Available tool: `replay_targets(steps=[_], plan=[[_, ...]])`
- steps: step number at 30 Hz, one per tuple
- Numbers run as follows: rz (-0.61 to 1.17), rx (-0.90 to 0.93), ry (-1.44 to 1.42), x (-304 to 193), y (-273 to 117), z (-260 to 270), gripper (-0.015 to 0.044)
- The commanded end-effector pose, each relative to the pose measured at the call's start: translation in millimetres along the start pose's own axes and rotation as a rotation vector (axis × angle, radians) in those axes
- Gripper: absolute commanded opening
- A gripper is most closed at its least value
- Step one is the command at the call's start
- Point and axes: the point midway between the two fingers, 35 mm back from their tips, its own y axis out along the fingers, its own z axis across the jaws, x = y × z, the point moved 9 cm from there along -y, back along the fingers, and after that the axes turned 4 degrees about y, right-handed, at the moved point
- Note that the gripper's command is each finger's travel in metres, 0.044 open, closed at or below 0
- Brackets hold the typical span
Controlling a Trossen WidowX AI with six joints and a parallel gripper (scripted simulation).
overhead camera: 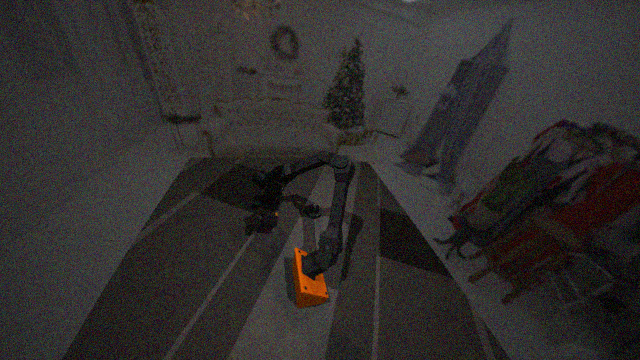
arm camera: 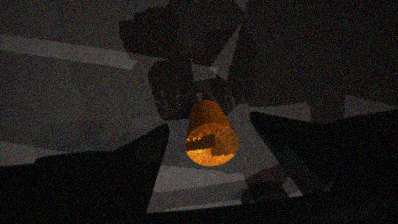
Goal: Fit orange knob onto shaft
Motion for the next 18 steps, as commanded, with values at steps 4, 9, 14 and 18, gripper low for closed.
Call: replay_targets(steps=[4, 9, 14, 18], plan=[[0.006, -0.001, -0.005, -1.2, 12.1, 1.3, 0.0440], [0.006, -0.001, -0.005, -1.4, 14.3, 1.5, 0.0387], [0.006, -0.001, -0.005, -1.4, 14.3, 1.5, 0.0256], [0.006, -0.001, -0.005, -1.4, 14.3, 1.5, 0.0171]])
